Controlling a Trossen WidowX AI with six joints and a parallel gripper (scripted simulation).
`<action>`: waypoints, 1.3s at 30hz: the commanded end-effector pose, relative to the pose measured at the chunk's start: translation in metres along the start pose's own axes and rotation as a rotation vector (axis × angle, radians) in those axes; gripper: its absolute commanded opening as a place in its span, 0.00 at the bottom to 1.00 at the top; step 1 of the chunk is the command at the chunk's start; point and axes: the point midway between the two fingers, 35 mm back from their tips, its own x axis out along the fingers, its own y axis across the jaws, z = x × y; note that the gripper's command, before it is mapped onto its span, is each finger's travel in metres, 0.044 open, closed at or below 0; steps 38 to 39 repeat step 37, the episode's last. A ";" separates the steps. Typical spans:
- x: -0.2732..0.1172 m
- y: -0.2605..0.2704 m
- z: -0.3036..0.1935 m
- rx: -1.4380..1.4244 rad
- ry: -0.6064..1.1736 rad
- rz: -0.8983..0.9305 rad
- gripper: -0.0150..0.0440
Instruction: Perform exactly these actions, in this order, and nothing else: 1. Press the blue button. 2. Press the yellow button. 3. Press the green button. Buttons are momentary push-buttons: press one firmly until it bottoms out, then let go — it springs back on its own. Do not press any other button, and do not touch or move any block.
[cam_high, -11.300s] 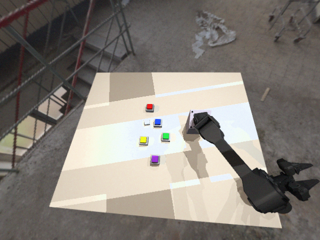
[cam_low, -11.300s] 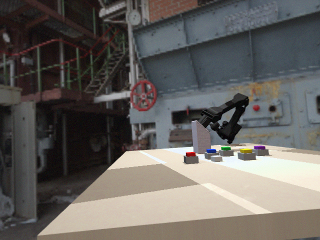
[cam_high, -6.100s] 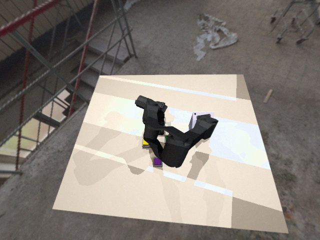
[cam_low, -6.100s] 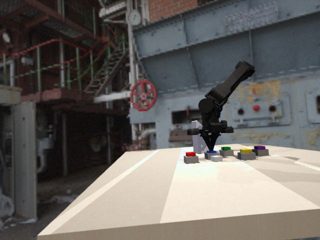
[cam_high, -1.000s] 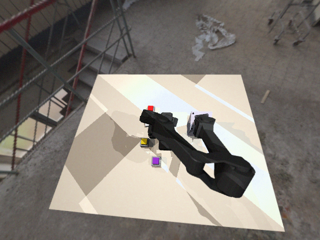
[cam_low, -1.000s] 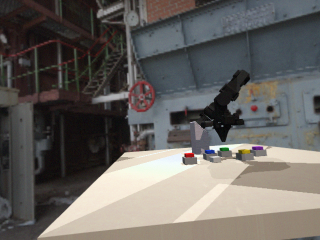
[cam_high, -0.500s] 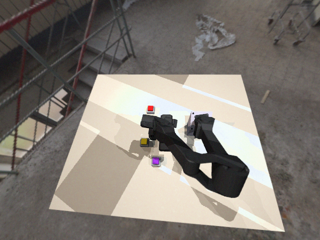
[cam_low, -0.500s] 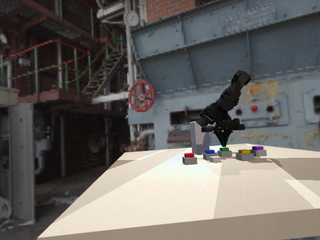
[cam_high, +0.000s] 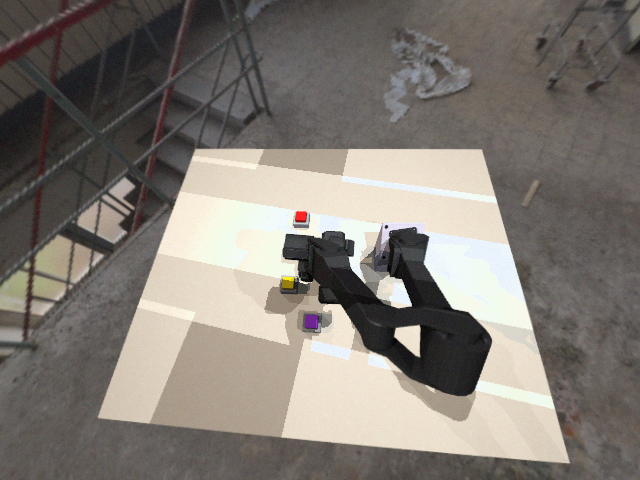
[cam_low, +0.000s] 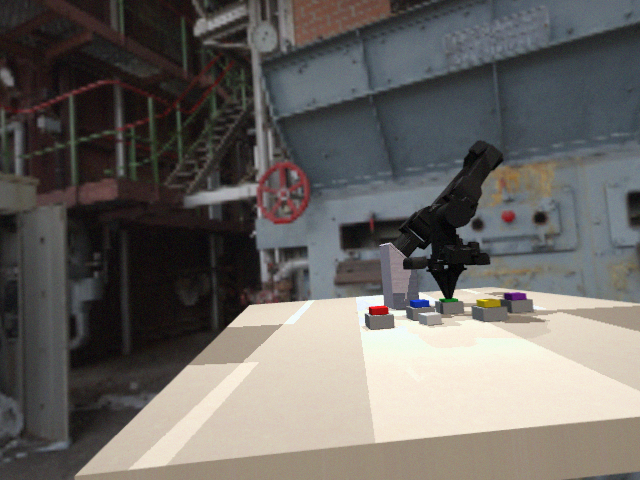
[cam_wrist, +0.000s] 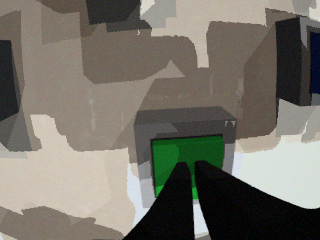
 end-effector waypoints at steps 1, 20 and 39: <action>0.001 0.000 -0.002 0.009 0.005 0.005 0.29; -0.040 0.012 0.012 0.009 0.004 -0.001 0.42; -0.096 0.138 0.067 0.005 0.000 0.007 0.93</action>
